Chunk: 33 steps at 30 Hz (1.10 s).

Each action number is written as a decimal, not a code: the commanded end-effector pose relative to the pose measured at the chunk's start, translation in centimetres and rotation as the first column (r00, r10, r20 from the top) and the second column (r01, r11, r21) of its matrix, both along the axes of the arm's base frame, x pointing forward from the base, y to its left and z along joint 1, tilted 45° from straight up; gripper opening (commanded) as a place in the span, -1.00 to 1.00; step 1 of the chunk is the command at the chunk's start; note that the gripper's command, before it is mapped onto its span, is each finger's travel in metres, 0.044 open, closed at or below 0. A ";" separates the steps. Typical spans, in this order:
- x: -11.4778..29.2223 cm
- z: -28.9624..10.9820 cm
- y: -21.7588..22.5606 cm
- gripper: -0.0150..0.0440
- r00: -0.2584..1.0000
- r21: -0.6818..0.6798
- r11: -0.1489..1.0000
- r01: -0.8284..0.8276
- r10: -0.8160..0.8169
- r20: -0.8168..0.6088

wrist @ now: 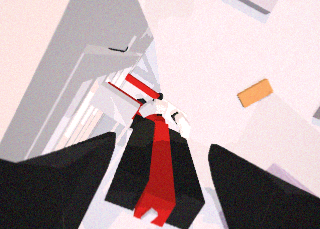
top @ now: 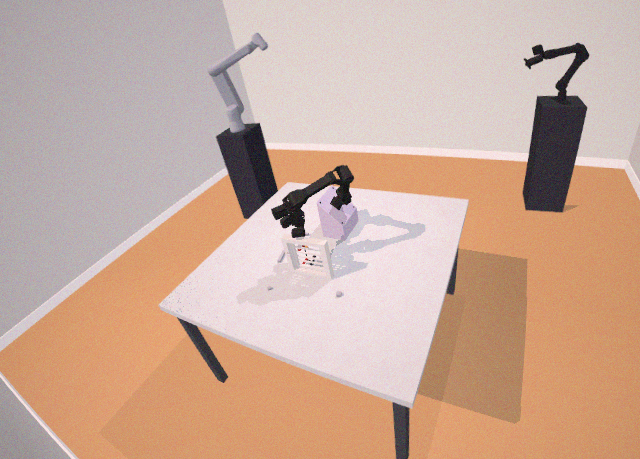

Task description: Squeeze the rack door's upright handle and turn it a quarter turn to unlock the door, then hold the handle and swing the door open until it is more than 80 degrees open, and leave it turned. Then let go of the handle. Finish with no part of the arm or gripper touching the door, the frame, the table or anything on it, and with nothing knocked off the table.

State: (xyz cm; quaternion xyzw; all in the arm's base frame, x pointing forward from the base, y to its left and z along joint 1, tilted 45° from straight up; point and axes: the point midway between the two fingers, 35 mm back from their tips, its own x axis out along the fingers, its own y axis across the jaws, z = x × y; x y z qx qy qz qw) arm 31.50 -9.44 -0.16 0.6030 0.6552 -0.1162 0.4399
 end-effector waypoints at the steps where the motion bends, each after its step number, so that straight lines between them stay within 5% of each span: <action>1: 0.2 0.0 0.4 0.48 0.984 -0.024 0.991 -0.129 0.131 0.122; 14: 0.2 0.0 0.4 0.48 0.683 -0.238 0.831 -0.502 0.550 0.481; 24: 0.2 0.0 0.4 0.48 0.257 -0.478 0.605 -0.636 0.751 0.608; 33: 0.2 0.0 0.4 0.48 -0.179 -0.698 0.374 -0.610 0.794 0.581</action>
